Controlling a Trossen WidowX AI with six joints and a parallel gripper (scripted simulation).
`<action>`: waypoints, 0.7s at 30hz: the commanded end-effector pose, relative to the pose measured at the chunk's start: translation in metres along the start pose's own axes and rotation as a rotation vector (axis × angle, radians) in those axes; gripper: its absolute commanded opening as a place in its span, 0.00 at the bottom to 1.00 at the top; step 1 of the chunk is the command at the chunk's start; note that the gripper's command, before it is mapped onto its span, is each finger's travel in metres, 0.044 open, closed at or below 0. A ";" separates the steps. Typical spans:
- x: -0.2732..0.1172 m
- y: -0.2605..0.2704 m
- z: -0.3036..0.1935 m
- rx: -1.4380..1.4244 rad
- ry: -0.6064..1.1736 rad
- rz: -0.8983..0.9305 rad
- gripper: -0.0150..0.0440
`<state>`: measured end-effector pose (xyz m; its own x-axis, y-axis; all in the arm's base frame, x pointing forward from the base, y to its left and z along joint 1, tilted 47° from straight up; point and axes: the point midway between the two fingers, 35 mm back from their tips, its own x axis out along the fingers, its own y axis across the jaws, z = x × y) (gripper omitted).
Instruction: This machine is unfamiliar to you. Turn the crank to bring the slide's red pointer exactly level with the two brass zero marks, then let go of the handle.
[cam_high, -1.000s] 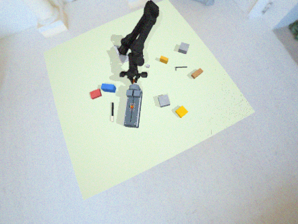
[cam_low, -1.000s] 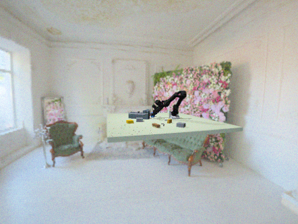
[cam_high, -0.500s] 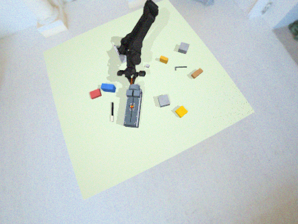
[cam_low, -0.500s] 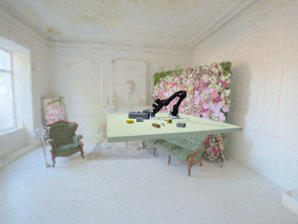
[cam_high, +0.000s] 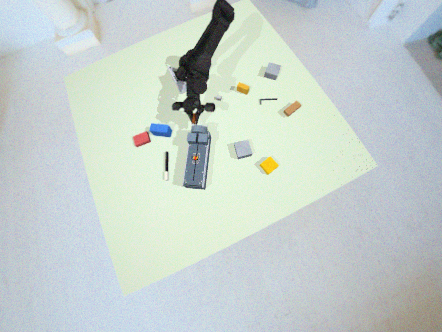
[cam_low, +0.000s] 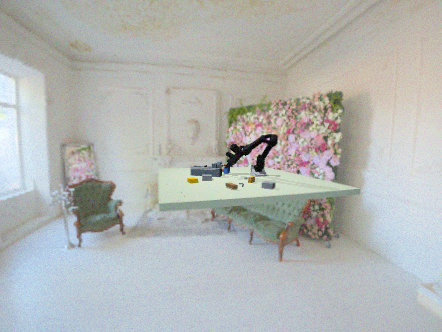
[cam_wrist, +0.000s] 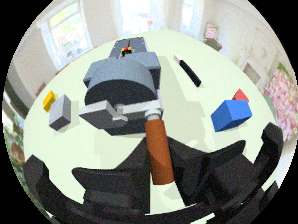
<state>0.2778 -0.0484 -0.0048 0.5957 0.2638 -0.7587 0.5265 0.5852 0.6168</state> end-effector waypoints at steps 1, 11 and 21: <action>-0.007 0.001 0.007 0.001 -0.013 0.000 0.25; -0.010 0.005 0.010 0.001 -0.013 0.000 0.25; -0.010 0.005 0.010 0.001 -0.013 0.000 0.25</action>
<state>0.2796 -0.0543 0.0051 0.5960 0.2584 -0.7603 0.5318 0.5824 0.6148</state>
